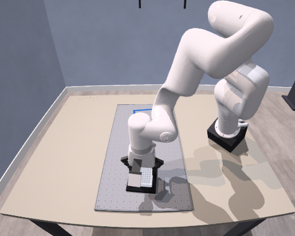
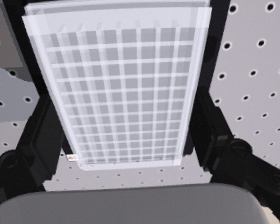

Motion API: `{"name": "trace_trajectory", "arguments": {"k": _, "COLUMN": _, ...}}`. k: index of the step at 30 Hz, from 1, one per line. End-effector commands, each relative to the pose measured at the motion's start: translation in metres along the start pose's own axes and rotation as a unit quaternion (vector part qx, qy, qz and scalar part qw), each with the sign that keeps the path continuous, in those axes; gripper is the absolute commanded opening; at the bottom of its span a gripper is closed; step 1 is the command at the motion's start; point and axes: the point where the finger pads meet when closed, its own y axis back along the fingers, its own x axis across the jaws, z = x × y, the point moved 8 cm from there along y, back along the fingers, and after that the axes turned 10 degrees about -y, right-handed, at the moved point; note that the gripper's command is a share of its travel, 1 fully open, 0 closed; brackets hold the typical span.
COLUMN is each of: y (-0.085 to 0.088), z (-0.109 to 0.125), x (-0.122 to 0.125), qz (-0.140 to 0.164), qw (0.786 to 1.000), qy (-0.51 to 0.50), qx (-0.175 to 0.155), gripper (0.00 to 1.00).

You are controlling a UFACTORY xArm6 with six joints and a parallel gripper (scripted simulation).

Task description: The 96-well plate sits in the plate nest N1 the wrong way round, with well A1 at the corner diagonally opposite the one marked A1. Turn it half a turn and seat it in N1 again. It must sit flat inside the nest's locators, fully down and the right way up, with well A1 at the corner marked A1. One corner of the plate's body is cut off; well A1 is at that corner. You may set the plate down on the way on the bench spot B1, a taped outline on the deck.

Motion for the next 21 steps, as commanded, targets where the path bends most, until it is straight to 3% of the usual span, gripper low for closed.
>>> {"name": "trace_trajectory", "arguments": {"k": 1, "y": 0.0002, "z": -0.0007, "x": 0.0008, "qz": 0.001, "qw": 1.000, "qy": 0.000, "qx": 0.001, "gripper": 0.00}}
{"name": "trace_trajectory", "arguments": {"k": 21, "y": -0.0028, "z": -0.0007, "x": 0.0008, "qz": 0.001, "qw": 1.000, "qy": 0.000, "qx": 0.001, "gripper": 0.00}}
